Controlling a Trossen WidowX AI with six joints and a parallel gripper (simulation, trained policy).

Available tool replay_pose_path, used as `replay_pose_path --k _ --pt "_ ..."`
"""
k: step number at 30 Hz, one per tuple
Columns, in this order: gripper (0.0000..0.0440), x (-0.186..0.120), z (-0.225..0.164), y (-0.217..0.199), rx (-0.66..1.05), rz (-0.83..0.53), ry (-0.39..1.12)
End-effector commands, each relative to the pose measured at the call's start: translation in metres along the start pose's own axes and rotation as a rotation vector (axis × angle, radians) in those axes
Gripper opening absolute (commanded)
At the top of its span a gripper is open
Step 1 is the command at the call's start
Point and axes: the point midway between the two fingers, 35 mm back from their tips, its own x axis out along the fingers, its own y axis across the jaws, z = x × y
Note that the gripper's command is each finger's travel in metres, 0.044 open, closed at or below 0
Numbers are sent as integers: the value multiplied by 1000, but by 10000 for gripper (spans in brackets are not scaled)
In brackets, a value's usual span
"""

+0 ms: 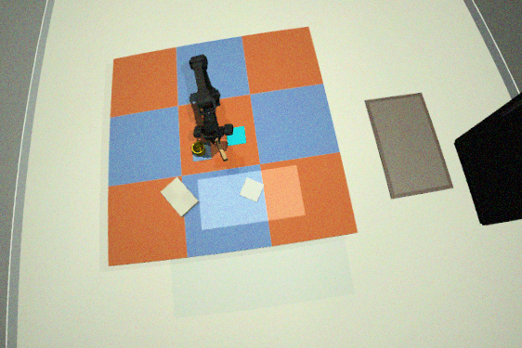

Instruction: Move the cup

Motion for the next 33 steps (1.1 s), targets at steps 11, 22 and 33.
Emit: replay_pose_path --k 11,22,33 --pt "130 15 -15 -24 -72 -64 195" --pt "133 30 -30 -49 -137 -91 346" --pt "138 50 -46 -71 -189 -98 456"
